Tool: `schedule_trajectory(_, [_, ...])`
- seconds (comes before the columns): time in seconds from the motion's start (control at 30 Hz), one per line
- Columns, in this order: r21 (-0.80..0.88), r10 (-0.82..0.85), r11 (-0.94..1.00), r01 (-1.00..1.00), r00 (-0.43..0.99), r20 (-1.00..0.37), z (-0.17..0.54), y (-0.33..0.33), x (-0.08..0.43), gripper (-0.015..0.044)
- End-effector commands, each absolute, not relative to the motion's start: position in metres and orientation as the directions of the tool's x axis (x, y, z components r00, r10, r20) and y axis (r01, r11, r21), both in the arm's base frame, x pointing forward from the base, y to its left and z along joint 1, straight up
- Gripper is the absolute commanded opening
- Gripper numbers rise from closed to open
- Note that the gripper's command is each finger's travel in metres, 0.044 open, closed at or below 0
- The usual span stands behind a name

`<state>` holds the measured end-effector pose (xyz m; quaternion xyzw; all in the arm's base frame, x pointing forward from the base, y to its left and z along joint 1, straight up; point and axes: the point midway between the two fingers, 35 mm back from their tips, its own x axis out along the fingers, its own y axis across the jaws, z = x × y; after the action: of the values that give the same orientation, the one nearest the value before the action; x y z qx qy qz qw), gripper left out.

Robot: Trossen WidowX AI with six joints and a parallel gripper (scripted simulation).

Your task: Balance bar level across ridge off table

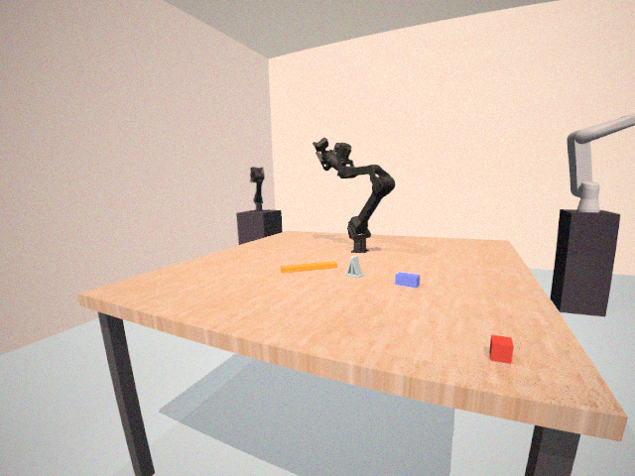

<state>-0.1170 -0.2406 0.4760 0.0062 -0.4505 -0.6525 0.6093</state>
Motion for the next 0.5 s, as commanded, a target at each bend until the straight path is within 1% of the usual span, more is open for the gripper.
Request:
schedule_trajectory(0.0, [0.618,-0.833,0.15,0.772,-0.238,0.499,0.469,-0.255,-0.111,0.0315])
schedule_trajectory(0.47, [0.708,-0.94,0.152,0.689,-0.119,0.318,0.435,-0.307,-0.072,0.0315])
